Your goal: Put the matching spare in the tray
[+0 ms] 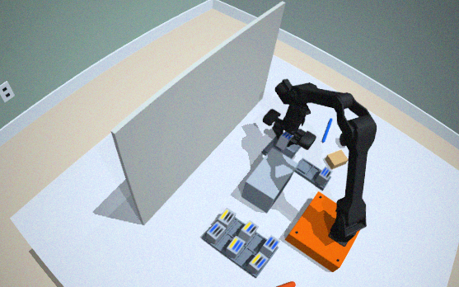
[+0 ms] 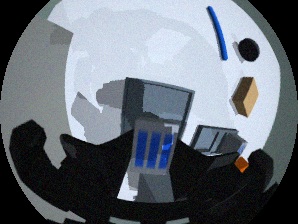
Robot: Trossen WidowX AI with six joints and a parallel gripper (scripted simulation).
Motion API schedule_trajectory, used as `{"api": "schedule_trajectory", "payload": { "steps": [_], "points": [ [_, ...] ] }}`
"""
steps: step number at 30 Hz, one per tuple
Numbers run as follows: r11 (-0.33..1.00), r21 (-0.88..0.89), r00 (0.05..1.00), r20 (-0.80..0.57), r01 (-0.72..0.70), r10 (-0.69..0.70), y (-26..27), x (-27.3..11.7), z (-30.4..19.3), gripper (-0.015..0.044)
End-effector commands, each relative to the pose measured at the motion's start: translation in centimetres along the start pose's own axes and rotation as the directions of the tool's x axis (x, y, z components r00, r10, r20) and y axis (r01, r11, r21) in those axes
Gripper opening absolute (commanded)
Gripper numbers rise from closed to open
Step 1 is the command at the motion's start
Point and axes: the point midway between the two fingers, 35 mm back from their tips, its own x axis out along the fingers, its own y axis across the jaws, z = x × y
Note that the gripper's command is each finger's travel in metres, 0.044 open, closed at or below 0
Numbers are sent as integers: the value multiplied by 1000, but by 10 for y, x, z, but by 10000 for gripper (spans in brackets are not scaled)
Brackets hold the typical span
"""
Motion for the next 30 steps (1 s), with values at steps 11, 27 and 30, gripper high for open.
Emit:
{"api": "schedule_trajectory", "payload": {
  "steps": [11, 27, 30],
  "points": [
    [1000, 4, 1000, -1, 10, -10, -4, 10, -2, 0],
    [1000, 0, 1000, -1, 2, -2, -2, 8, -1, 420],
    [1000, 1, 1000, -1, 3, -3, -1, -4, 0, 440]
  ]
}}
